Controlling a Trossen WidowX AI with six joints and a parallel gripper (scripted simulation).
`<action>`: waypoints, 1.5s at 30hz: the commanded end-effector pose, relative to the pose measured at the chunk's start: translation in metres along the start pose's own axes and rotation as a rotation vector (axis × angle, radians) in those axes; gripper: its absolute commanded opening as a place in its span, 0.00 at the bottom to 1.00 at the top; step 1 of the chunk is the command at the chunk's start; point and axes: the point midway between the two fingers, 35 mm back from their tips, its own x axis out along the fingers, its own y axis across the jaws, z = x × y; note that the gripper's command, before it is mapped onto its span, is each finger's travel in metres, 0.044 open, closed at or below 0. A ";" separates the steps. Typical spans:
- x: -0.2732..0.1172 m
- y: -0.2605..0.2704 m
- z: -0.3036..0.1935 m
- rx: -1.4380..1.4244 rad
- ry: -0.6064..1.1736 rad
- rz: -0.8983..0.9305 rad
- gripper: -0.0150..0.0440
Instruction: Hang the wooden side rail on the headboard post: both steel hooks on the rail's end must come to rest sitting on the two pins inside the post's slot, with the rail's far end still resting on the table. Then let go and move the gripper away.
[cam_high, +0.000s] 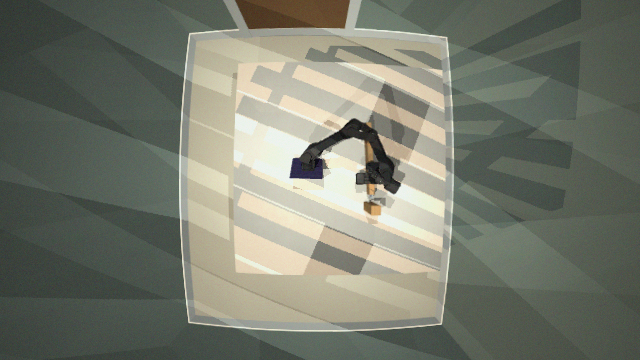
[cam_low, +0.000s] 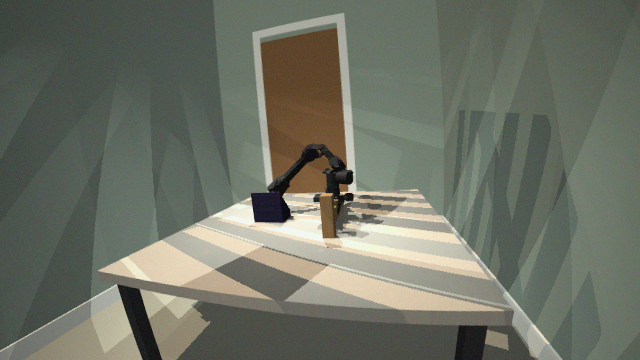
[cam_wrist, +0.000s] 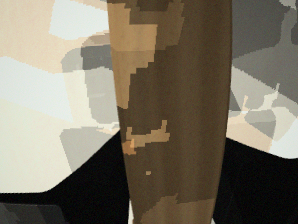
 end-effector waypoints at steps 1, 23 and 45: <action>-0.002 0.000 -0.002 -0.003 0.004 -0.006 0.25; -0.002 -0.001 -0.004 -0.003 0.004 -0.006 0.25; -0.002 -0.001 -0.007 -0.003 0.004 -0.006 0.25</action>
